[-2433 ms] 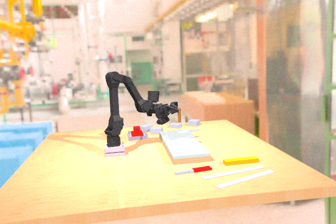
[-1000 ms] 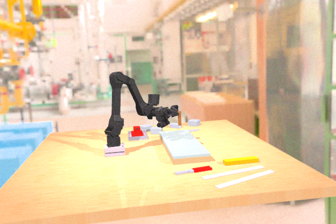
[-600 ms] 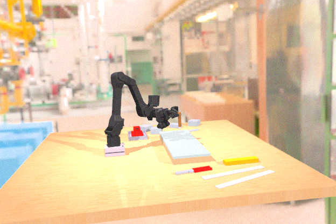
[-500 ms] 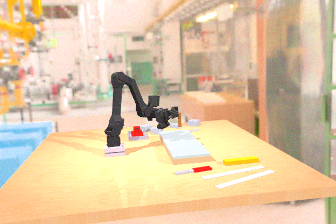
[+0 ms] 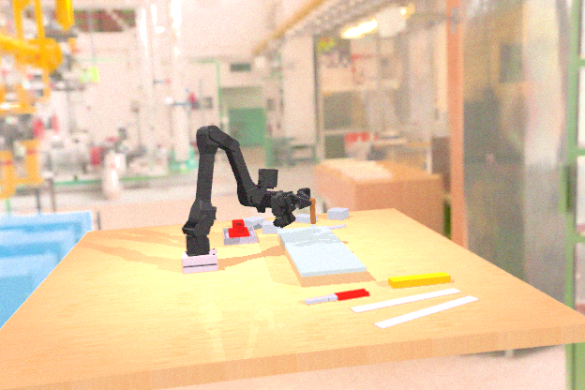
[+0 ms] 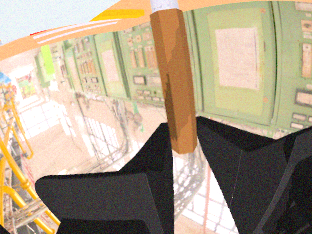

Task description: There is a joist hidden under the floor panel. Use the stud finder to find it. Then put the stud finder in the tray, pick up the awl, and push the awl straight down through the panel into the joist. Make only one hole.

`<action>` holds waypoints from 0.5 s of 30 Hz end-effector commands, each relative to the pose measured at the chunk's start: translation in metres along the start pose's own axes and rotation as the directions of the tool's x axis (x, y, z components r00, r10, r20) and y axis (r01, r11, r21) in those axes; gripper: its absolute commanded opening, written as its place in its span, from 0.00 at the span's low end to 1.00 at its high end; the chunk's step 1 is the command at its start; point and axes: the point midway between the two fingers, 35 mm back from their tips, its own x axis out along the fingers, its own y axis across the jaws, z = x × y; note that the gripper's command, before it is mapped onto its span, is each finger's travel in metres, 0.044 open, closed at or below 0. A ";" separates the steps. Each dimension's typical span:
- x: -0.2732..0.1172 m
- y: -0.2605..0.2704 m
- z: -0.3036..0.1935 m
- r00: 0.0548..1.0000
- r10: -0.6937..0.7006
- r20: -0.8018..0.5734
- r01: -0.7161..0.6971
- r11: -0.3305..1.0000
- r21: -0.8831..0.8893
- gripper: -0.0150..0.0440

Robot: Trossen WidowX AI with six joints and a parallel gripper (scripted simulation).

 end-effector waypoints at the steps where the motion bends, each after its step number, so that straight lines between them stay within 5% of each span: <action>1: 0.000 0.001 0.003 1.000 0.006 -0.001 -0.006 1.000 -0.001 0.25; 15: 0.000 0.001 0.024 1.000 0.006 0.000 -0.006 1.000 -0.001 0.25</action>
